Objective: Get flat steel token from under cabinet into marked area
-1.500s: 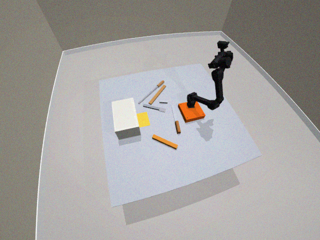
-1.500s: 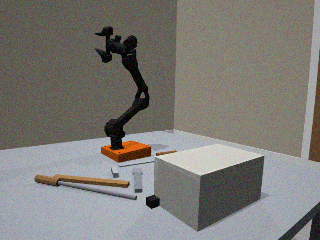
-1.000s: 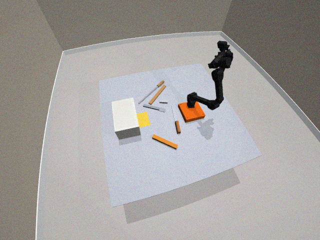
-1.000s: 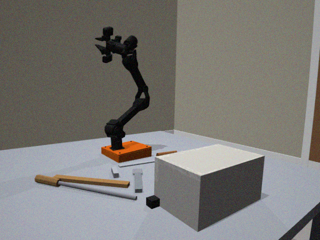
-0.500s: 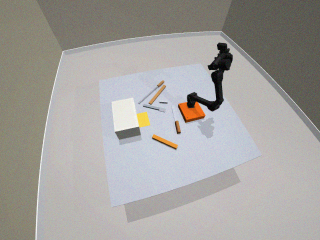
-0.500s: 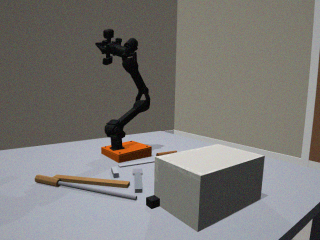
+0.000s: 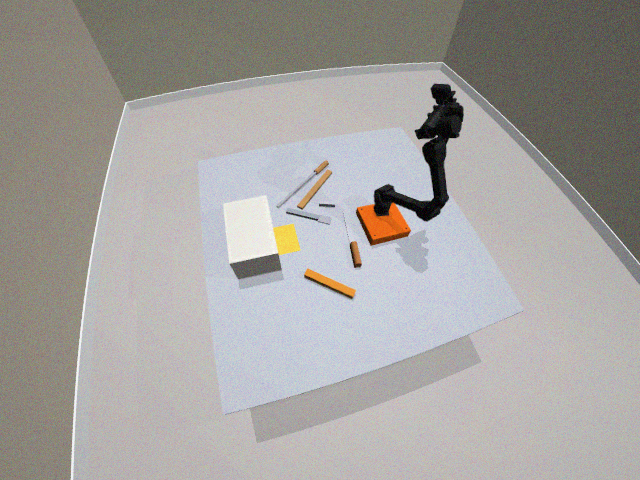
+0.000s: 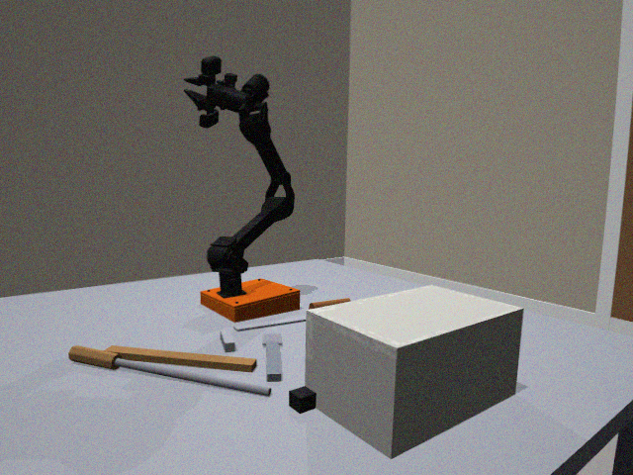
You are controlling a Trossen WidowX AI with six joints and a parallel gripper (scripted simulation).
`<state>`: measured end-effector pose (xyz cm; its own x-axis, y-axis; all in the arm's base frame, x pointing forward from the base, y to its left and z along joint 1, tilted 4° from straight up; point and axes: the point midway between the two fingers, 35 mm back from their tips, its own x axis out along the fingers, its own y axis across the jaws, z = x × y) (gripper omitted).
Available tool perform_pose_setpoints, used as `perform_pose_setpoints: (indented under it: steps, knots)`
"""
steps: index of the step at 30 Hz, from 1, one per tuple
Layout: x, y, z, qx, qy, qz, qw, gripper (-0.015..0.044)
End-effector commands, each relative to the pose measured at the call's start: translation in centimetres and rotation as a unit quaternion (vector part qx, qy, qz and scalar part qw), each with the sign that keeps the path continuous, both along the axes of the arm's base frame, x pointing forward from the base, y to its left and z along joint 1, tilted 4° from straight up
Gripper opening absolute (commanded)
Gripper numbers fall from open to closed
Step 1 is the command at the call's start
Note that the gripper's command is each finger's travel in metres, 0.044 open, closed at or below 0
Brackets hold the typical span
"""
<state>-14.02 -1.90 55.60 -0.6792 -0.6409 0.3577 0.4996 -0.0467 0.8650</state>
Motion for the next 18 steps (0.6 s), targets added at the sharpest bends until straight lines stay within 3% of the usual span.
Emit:
perform_pose_setpoints:
  steps: [1,3,18]
  knots:
    - [1.9,-3.3,0.0,0.038,0.042,0.036,0.998,0.0236]
    - [2.8,-4.7,0.0,0.055,0.063,0.056,0.995,0.0270]
    - [11.8,-12.8,-1.7,0.157,0.224,0.198,0.941,0.0270]
